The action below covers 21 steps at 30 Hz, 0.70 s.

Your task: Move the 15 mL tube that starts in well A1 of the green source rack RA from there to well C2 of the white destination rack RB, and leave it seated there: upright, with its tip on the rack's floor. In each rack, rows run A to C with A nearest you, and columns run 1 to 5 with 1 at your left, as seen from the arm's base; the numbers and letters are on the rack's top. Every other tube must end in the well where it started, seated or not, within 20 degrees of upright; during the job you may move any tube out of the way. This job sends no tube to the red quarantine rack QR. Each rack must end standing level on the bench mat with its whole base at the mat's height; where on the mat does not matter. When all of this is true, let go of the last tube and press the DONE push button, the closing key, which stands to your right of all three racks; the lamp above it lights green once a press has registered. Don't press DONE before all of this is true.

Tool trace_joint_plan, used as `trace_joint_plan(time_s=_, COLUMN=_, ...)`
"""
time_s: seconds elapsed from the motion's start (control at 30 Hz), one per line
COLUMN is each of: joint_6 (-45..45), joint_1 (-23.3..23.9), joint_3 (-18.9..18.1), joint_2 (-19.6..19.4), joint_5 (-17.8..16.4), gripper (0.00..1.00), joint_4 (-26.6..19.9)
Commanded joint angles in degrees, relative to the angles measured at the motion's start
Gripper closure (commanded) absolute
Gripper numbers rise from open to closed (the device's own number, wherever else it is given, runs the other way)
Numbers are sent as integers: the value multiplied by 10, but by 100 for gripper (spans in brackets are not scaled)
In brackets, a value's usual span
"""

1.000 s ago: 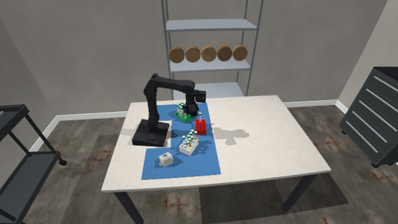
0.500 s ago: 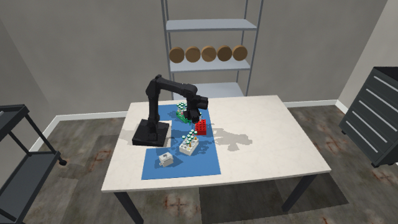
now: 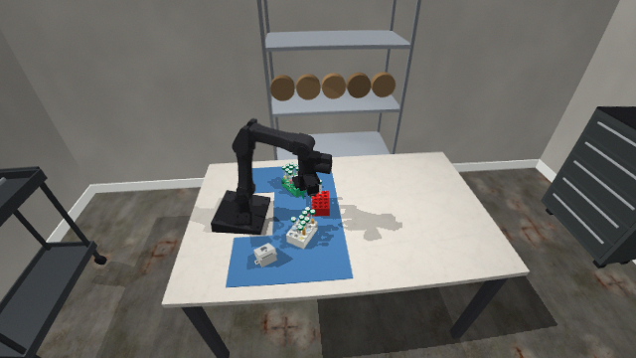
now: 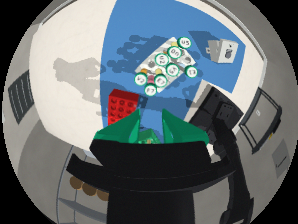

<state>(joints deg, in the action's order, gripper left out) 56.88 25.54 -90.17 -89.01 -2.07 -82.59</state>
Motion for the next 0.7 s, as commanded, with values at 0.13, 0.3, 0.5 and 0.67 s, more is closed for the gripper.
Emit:
trace_joint_plan(time_s=0.13, joint_6=3, joint_1=-2, joint_3=20, joint_2=7, joint_5=2, gripper=70, joint_4=25)
trace_joint_plan(time_s=0.3, joint_6=5, joint_1=-4, joint_3=36, joint_2=6, joint_5=2, gripper=70, joint_4=42)
trace_joint_plan(time_s=0.5, joint_6=6, joint_1=-5, joint_3=58, joint_2=4, joint_5=3, gripper=70, joint_4=67)
trace_joint_plan(time_s=0.67, joint_6=7, joint_1=-6, joint_3=76, joint_2=1, joint_5=3, gripper=70, joint_4=86)
